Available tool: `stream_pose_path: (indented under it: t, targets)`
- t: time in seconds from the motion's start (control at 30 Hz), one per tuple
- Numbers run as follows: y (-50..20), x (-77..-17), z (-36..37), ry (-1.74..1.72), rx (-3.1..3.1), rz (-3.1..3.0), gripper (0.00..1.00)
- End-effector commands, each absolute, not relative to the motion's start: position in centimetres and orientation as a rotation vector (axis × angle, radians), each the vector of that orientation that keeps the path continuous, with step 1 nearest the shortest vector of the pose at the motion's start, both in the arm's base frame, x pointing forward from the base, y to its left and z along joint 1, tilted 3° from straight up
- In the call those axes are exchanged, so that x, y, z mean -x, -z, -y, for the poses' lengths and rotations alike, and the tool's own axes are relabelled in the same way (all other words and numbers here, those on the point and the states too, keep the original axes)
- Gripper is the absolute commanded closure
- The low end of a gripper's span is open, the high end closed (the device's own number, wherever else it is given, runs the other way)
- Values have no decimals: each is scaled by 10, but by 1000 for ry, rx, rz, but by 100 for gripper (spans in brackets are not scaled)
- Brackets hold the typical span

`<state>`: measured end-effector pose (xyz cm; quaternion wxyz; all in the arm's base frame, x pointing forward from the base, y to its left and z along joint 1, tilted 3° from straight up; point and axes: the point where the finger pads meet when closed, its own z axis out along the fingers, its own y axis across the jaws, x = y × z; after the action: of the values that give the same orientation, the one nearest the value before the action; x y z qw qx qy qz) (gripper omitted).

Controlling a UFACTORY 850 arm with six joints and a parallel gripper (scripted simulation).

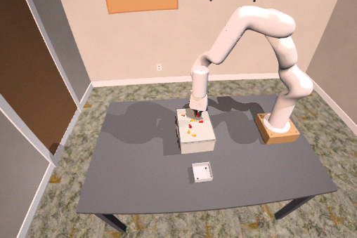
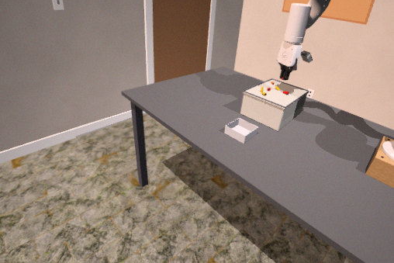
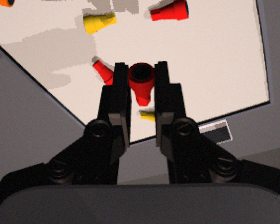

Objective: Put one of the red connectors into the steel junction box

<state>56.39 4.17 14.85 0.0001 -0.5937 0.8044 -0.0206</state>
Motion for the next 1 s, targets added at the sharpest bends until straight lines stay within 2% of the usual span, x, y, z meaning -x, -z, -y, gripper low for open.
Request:
stream_pose_path:
  t: [0.0,0.97]
  targets:
    - [-148,-563,-80,70,1864,-2528,98]
    - [-140,-549,-297,70,1864,-2528,98]
